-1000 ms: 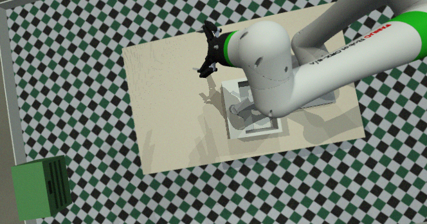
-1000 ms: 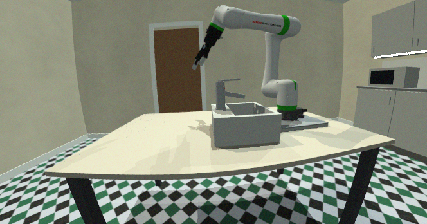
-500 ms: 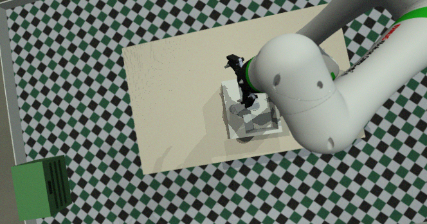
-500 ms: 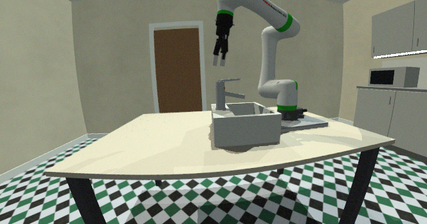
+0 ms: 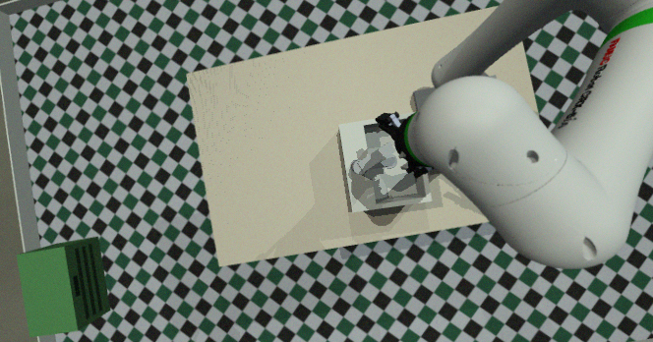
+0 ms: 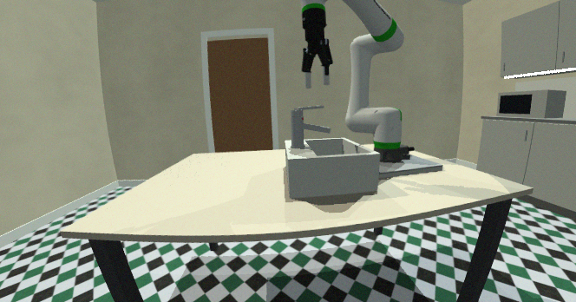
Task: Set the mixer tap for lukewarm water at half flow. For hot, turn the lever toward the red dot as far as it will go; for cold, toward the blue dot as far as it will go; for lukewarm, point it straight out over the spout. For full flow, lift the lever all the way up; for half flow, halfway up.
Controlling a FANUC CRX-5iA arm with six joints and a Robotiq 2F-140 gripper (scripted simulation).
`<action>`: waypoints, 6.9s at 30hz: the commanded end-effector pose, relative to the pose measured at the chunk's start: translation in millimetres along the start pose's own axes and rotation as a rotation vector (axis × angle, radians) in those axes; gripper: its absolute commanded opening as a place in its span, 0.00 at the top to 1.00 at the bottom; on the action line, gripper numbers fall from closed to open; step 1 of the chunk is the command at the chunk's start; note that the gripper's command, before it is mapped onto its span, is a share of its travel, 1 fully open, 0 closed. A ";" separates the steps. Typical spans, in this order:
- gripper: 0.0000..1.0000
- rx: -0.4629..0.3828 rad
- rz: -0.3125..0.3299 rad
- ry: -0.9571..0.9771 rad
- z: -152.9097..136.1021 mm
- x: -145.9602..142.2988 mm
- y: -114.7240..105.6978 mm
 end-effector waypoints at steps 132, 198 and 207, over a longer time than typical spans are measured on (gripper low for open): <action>0.57 0.001 0.009 0.010 2.6 -2.9 52.4; 0.57 0.001 0.009 0.010 2.7 -3.0 60.1; 0.57 0.001 0.009 0.010 2.7 -3.1 71.4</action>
Point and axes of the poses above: the point where the finger pads meet when closed, its own y axis out along the fingers, its own x axis across the jaws, z = x × y, the point moved 9 cm from there along -y, back along the fingers, and after that the axes turned 14 degrees about y, right-handed, at the moved point
